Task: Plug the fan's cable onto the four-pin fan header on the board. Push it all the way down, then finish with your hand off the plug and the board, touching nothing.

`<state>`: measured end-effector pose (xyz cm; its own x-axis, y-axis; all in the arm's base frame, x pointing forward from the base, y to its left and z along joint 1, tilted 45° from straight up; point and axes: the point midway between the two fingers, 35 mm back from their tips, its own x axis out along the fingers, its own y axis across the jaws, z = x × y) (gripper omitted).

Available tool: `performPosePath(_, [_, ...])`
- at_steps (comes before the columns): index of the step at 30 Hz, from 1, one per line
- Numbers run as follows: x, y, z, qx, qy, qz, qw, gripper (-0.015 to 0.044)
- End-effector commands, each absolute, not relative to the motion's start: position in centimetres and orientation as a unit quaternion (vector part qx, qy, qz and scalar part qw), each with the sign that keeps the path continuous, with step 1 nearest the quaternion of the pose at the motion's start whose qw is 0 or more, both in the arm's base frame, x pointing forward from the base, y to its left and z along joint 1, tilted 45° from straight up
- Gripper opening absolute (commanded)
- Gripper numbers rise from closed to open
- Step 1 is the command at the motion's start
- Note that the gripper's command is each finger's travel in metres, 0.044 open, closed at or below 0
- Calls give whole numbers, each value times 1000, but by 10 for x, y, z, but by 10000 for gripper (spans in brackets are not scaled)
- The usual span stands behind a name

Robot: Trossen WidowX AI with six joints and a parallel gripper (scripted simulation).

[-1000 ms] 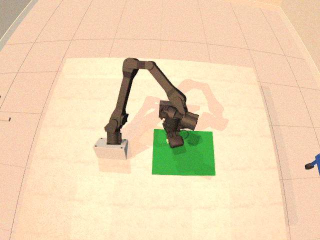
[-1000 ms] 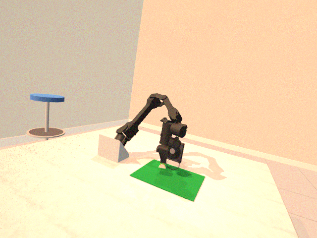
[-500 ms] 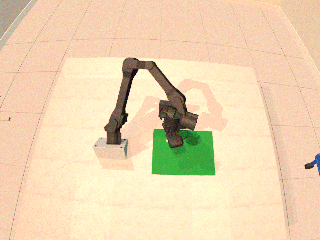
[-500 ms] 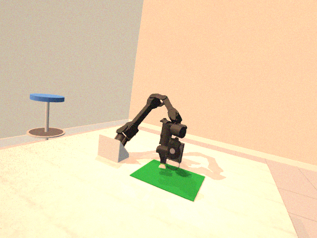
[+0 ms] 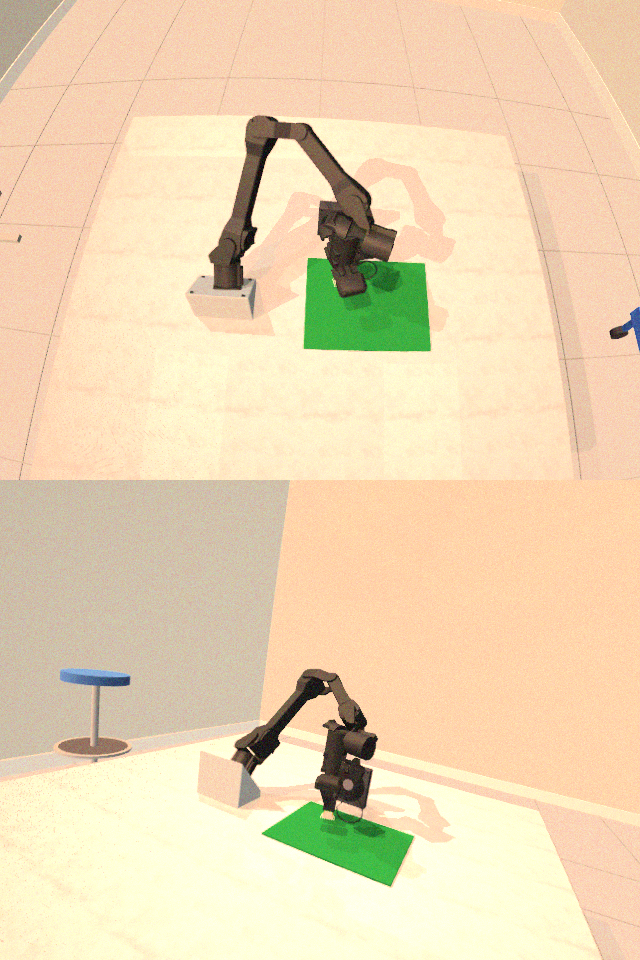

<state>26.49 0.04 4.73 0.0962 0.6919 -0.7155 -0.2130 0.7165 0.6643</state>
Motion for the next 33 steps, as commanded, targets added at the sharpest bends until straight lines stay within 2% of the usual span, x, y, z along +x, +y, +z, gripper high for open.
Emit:
performPosePath(1, [266,1,47,205,590,318,713,0])
performPosePath(26, [267,13,36,205,590,318,713,0])
performPosePath(33, [267,11,38,204,591,318,713,184])
